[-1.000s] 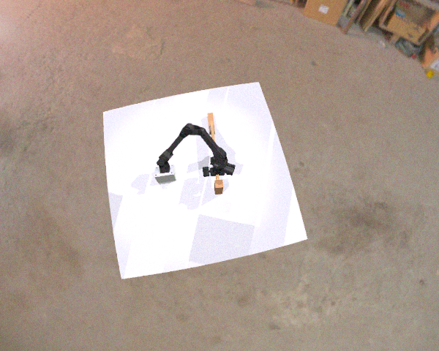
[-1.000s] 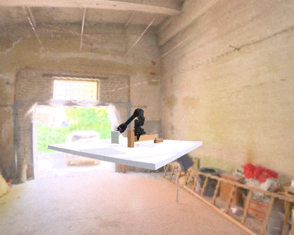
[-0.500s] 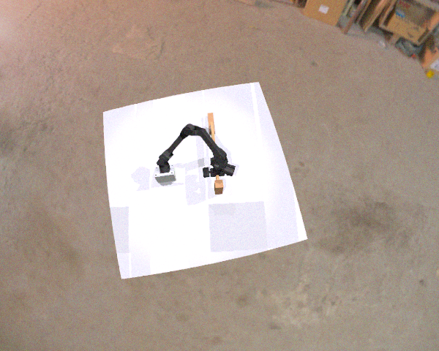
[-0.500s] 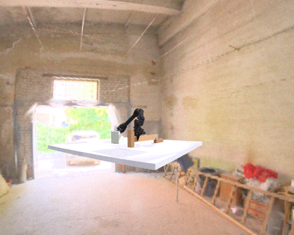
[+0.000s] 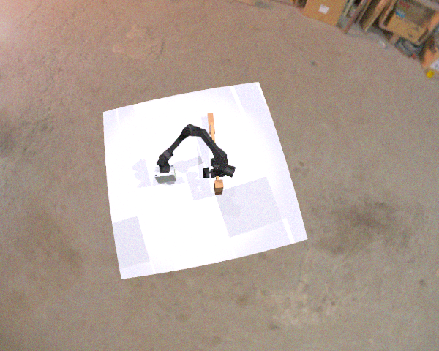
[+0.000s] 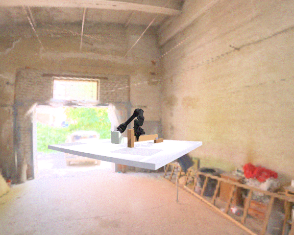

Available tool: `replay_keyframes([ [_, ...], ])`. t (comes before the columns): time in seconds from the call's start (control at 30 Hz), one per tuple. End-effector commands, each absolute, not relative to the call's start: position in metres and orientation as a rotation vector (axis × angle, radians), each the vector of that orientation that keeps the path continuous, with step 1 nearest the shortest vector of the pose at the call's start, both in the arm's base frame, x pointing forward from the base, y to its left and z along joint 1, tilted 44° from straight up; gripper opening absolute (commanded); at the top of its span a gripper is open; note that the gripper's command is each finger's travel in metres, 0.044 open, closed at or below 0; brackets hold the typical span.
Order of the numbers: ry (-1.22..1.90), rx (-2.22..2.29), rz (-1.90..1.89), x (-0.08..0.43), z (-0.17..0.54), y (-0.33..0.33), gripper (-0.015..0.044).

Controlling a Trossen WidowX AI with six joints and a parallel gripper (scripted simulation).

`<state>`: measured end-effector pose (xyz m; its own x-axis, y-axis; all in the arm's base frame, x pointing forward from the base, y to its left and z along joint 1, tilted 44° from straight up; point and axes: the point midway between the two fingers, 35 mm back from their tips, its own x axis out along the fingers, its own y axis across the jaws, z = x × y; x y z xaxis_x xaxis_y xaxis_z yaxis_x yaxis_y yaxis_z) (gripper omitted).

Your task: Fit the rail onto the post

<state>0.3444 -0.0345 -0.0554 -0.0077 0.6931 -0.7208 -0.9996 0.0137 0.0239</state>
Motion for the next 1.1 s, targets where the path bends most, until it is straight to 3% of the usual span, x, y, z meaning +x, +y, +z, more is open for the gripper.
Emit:
replay_keyframes([
  [0.0, 0.649, -0.612, 1.464, 0.3458, -0.0552, -0.0396, 0.0000],
  [0.53, 0.649, -0.612, 1.464, 0.3457, -0.0584, -0.0432, 0.0000],
  [1.07, 0.651, -0.607, 1.474, 0.3443, -0.0588, -0.0383, 0.0420],
])
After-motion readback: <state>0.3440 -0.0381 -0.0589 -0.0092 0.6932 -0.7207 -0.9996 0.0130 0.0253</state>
